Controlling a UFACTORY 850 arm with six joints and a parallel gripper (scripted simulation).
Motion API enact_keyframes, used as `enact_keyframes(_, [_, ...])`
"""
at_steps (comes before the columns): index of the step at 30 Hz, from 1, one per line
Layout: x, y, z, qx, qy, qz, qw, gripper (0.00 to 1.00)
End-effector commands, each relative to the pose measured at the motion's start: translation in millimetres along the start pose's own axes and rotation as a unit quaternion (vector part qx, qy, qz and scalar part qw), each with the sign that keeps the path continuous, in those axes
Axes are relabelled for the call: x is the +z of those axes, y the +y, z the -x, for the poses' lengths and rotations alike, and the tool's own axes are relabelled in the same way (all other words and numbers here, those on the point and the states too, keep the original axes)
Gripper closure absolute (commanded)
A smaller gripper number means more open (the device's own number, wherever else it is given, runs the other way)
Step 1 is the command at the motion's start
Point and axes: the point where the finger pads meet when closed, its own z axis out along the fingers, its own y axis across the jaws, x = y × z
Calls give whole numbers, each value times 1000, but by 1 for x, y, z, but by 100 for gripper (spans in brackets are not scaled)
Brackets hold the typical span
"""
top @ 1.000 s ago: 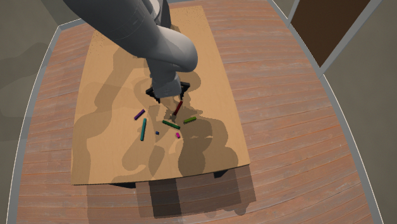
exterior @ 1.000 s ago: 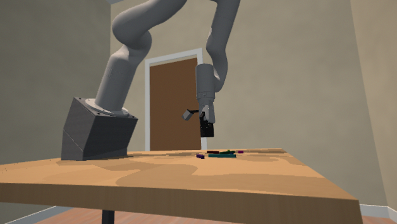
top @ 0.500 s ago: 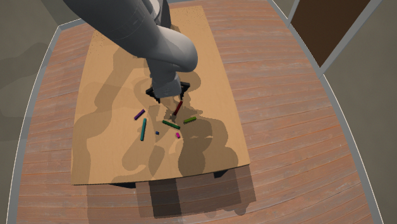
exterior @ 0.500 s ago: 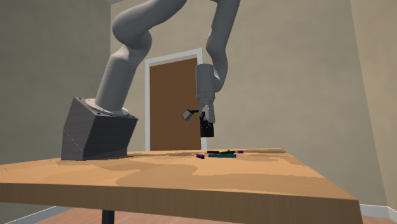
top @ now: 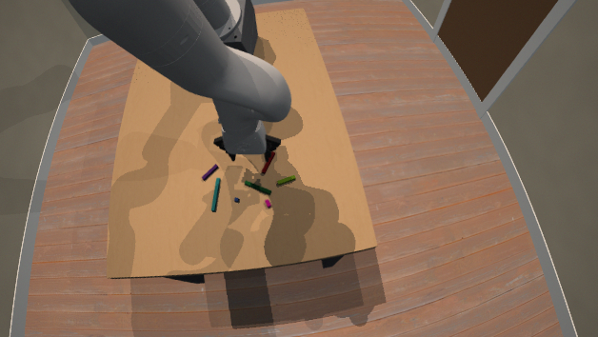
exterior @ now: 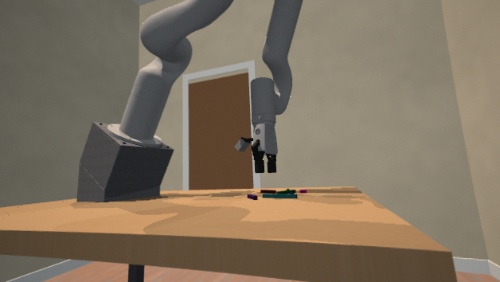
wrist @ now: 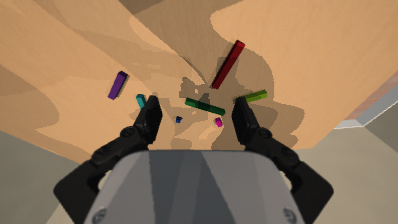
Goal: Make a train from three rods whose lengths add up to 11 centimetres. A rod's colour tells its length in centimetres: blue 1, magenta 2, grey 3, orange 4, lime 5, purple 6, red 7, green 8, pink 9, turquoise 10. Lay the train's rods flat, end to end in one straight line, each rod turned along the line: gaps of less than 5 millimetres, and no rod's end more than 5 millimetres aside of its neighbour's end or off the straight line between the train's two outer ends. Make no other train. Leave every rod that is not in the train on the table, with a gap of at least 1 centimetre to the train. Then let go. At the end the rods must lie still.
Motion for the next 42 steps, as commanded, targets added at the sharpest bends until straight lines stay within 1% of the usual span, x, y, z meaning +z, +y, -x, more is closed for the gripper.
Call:
enact_keyframes(1, [0, -12, 20, 84, 0, 4, 996, 0])
enact_keyframes(5, [0, -22, 36, 148, 0, 4, 989, 0])
enact_keyframes(7, [0, -22, 36, 148, 0, 4, 989, 0])
enact_keyframes(8, [0, -31, 48, 195, 0, 4, 981, 0])
enact_keyframes(10, [-1, -35, 53, 218, 0, 4, 976, 0])
enact_keyframes(15, [-2, -49, 71, 289, -1, 4, 957, 0])
enact_keyframes(42, [-2, -49, 71, 290, -1, 4, 957, 0])
